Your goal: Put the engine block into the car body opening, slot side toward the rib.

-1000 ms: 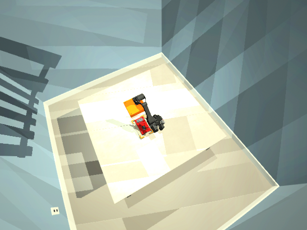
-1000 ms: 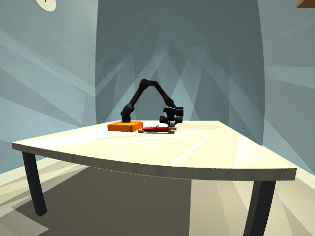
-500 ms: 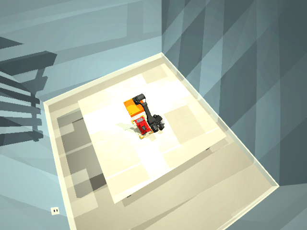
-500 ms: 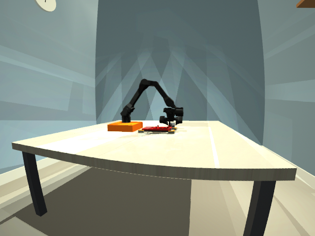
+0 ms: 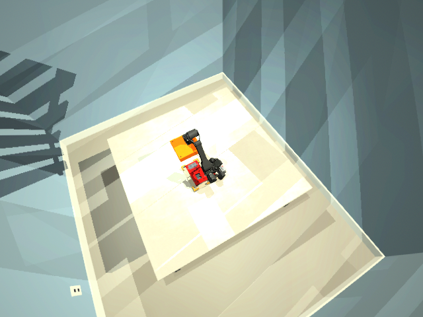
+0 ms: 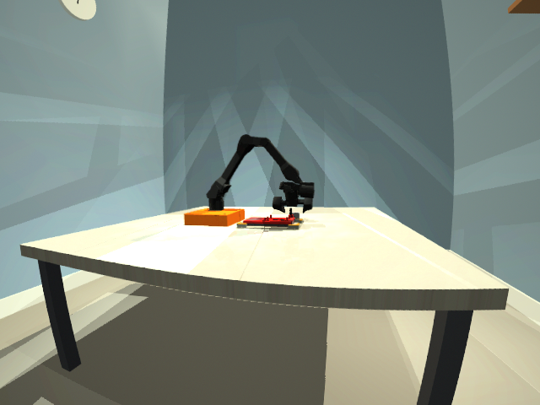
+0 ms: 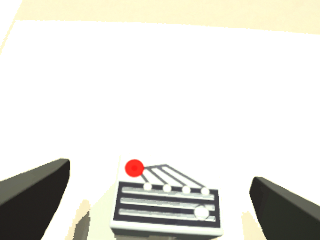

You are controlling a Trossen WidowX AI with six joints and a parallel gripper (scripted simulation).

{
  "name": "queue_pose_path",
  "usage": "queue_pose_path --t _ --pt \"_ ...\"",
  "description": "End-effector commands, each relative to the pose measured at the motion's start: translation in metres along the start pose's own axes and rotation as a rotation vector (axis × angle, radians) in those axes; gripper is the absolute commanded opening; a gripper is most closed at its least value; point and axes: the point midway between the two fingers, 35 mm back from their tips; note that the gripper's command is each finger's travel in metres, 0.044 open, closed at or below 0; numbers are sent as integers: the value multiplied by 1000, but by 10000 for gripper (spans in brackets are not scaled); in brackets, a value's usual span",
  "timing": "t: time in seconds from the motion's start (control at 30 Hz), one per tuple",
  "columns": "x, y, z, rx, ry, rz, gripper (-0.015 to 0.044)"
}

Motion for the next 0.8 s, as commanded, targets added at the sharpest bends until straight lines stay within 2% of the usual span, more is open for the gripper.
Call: queue_pose_path --t 0.0,0.13,0.77 --pt "-17 -1 2 -8 4 -8 440" --pt "-28 -1 3 -8 4 -8 440" --pt "-25 -2 2 -4 0 -12 440"
Point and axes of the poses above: the point midway between the two fingers, 35 mm back from their tips, its own x axis out along the fingers, its own y axis across the jaws, z = x × y, and after that the axes turned 12 degrees about x, right-handed
